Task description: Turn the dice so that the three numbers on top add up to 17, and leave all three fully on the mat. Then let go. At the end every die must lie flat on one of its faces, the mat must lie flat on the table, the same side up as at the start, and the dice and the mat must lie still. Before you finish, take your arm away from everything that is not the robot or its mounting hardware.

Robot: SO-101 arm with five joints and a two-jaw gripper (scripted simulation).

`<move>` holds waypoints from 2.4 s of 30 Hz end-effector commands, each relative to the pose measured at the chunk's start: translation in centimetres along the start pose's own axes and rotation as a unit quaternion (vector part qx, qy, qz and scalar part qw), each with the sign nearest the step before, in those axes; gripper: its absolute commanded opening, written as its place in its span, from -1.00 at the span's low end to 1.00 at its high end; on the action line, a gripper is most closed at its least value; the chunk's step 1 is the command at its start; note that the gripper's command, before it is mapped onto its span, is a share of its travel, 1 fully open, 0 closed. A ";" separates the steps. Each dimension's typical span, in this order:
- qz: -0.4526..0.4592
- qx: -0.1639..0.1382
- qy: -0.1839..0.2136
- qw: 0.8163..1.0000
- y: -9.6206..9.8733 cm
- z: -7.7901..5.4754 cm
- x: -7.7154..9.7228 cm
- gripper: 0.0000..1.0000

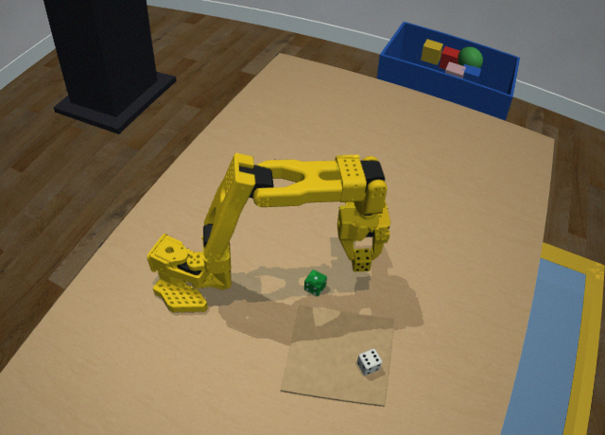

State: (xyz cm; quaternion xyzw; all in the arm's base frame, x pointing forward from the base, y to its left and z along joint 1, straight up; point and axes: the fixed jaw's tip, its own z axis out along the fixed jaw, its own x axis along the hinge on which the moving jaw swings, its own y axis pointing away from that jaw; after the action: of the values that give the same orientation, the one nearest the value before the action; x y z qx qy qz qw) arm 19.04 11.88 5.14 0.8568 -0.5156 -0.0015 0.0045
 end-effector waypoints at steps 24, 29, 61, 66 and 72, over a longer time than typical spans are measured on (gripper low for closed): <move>-0.022 0.036 -0.001 0.999 -0.5 -1.2 0.8 -1.00; -0.022 0.036 -0.001 0.999 -0.5 -1.2 0.8 -1.00; -0.022 0.036 -0.001 0.999 -0.6 0.0 0.8 -1.00; -0.022 0.036 -0.001 0.999 -0.6 0.1 0.8 -1.00; -0.022 0.036 -0.001 0.999 -0.7 0.5 0.8 -1.00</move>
State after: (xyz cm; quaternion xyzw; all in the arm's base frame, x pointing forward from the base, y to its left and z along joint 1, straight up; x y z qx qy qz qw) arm 19.36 11.37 3.75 0.8686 -0.4955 0.0006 0.0004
